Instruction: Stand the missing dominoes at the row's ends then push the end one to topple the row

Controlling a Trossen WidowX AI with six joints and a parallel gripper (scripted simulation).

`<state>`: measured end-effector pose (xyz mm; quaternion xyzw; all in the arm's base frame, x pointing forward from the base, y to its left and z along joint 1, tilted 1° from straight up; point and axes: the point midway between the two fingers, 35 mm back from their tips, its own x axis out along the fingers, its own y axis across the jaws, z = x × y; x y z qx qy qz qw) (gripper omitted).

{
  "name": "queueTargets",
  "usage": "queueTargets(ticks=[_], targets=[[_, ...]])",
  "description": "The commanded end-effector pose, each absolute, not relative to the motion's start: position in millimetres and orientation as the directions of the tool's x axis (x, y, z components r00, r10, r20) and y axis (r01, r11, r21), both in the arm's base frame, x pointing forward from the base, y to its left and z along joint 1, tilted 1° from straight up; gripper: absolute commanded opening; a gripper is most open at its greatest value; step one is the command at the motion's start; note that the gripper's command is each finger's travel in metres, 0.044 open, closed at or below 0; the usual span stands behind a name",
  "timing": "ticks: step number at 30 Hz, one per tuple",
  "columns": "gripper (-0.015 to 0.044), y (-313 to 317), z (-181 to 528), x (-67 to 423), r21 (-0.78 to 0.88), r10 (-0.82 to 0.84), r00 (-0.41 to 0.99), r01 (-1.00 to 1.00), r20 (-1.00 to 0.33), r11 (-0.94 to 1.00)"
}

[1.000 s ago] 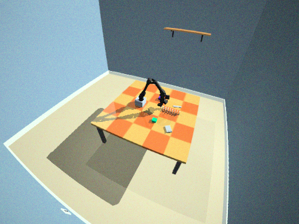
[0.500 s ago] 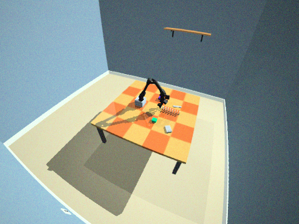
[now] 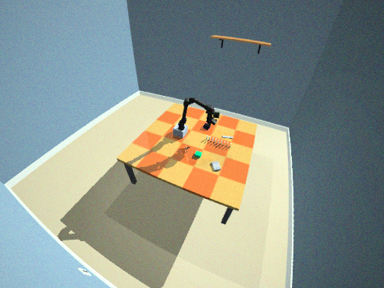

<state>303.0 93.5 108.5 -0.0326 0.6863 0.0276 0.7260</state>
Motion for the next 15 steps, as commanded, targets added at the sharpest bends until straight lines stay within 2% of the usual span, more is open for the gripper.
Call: queueTargets(ticks=[1,4,8,13,15], targets=[[0.0335,93,102,296,-0.02,-0.008,0.046,-0.275,-0.999,0.961],[0.0256,93,89,290,-0.032,-0.009,0.045,-0.544,-0.999,0.839],[0.0151,92,73,282,-0.041,-0.009,0.044,-0.825,-0.999,0.564],[0.002,91,52,269,-0.043,-0.011,0.042,-0.994,-0.999,0.105],[0.0,90,47,265,-0.041,-0.011,0.041,-0.999,-0.999,-0.023]])
